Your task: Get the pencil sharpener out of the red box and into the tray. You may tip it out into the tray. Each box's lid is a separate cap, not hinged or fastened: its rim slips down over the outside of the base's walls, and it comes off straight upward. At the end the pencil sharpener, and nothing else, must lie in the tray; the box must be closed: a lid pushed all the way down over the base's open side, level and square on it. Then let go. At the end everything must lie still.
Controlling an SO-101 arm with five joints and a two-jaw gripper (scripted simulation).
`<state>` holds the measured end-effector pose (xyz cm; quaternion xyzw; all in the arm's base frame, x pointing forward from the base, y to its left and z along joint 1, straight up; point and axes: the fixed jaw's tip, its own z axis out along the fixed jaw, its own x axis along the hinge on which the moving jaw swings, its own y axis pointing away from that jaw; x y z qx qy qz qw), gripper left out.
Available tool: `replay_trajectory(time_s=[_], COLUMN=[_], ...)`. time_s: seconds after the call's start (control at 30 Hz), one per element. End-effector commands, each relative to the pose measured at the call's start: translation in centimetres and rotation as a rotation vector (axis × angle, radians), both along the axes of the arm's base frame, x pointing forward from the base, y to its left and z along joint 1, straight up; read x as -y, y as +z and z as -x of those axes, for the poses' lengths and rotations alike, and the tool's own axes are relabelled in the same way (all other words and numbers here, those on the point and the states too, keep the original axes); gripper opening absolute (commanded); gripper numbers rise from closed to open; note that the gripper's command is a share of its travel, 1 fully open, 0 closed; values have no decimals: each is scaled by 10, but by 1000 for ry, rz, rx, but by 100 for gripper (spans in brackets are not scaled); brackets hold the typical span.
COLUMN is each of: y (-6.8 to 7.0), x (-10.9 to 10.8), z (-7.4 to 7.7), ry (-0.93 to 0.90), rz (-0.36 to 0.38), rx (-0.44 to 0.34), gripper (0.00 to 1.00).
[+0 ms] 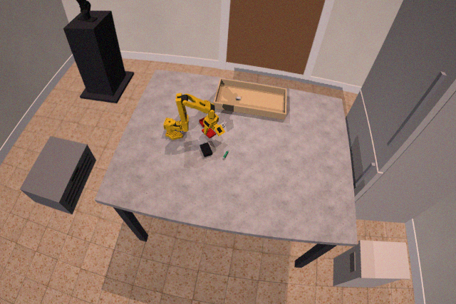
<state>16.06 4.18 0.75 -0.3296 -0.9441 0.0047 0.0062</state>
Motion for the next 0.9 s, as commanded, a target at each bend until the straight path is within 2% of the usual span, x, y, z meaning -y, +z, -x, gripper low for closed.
replay_trajectory(time_s=[0.0,0.4,0.63,0.87], y=[1,5,13,28], x=[1,1,0,0], z=[-3,-3,-5,-6], ry=[-13,-13,-13,-13], rz=[-5,-5,-5,-5], rx=[15,15,15,15], gripper=[24,24,24,24])
